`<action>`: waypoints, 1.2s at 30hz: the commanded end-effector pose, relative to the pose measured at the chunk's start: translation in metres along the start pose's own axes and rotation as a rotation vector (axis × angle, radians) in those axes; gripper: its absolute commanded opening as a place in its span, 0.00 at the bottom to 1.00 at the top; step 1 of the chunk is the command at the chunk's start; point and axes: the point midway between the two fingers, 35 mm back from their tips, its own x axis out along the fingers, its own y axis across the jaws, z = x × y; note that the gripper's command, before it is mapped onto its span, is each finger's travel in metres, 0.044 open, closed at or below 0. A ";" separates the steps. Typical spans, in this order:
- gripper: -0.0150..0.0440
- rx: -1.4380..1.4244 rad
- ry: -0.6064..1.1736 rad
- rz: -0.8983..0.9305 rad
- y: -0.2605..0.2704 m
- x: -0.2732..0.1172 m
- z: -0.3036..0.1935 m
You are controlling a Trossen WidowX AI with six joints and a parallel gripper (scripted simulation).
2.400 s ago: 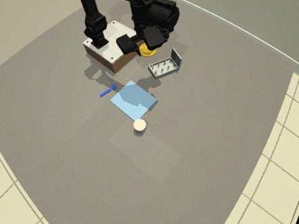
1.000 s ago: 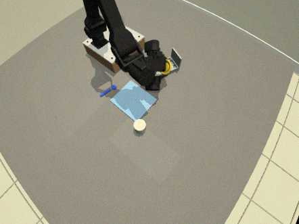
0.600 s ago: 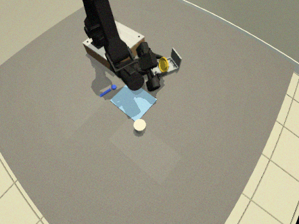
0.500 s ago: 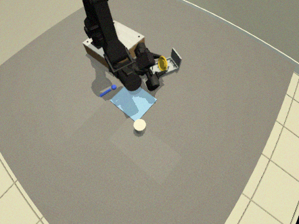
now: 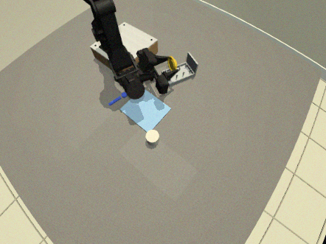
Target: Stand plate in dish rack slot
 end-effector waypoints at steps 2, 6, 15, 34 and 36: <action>0.25 -0.005 -0.011 0.002 0.003 -0.001 -0.001; 0.25 -0.005 -0.010 0.003 0.003 0.000 -0.003; 0.25 -0.006 -0.006 0.002 0.004 0.006 -0.018; 0.25 -0.033 -0.012 -0.002 0.008 0.012 -0.049; 0.25 -0.033 -0.012 -0.002 0.008 0.012 -0.050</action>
